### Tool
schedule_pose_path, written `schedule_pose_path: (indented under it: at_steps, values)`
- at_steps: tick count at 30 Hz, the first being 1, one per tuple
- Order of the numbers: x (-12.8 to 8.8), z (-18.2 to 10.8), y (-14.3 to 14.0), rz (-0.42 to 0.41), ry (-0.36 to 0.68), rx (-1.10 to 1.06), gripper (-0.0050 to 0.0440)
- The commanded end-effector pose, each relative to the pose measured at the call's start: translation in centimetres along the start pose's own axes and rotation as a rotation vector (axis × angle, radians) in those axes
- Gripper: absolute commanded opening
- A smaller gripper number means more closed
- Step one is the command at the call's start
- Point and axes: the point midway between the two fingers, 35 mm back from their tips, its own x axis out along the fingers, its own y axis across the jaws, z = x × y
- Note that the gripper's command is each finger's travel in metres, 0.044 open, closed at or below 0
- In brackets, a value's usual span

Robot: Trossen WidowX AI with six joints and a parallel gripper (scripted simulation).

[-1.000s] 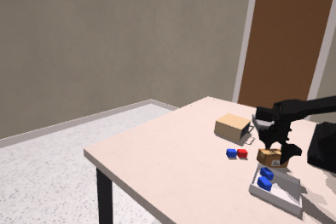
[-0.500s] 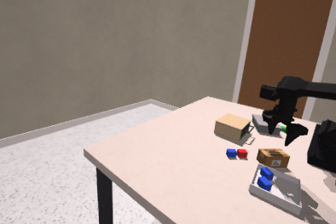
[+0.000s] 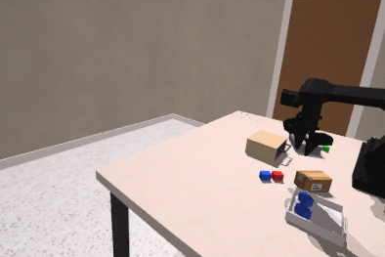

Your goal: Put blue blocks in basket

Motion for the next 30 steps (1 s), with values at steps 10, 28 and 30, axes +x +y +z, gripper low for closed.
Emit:
schedule_pose_path:
  at_steps: [10,28,30]
  values:
    - [0.1,9.6,-3.2,0.002,-0.004,0.016,0.0234]
    - [8.1,10.0,-3.4,0.002,-0.004,0.016,0.0234]
    - [9.4,10.0,-3.4,0.002,-0.004,0.016,0.0234]
